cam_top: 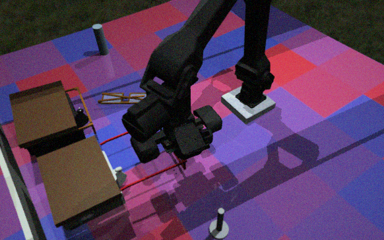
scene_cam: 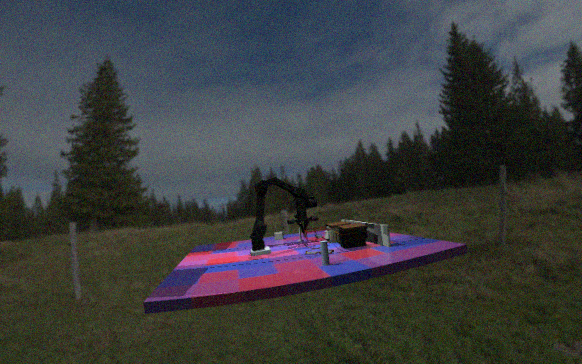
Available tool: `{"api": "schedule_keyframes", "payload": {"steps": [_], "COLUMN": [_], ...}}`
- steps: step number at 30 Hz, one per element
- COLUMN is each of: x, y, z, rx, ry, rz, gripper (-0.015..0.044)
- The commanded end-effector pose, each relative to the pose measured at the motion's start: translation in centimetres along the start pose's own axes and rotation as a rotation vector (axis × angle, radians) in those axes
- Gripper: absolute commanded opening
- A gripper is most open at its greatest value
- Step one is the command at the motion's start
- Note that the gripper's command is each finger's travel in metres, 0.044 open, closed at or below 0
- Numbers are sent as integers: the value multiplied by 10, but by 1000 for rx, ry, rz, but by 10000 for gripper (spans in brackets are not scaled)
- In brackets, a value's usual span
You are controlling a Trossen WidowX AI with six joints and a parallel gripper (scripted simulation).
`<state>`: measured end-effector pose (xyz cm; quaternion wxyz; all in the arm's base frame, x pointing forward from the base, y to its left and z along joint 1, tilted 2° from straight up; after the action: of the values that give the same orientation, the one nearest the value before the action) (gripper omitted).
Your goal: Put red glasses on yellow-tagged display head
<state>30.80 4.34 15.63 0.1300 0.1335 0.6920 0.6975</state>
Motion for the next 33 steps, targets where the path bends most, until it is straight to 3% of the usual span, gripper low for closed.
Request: {"api": "schedule_keyframes", "payload": {"steps": [1, 33], "x": [-7, -52], "y": [-1, 1], "z": [1, 10], "rx": [0, 7], "ry": [3, 3], "rz": [4, -1], "gripper": [0, 0]}}
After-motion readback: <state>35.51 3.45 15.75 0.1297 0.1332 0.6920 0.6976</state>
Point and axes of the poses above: the point midway between the two fingers, 35 mm back from their tips, its own y axis back along the fingers, its own x axis across the jaws, z = x × y, the point moved 8 cm from there along y, back along the fingers, and after that the axes turned 9 degrees about -y, right-handed, at the moved point
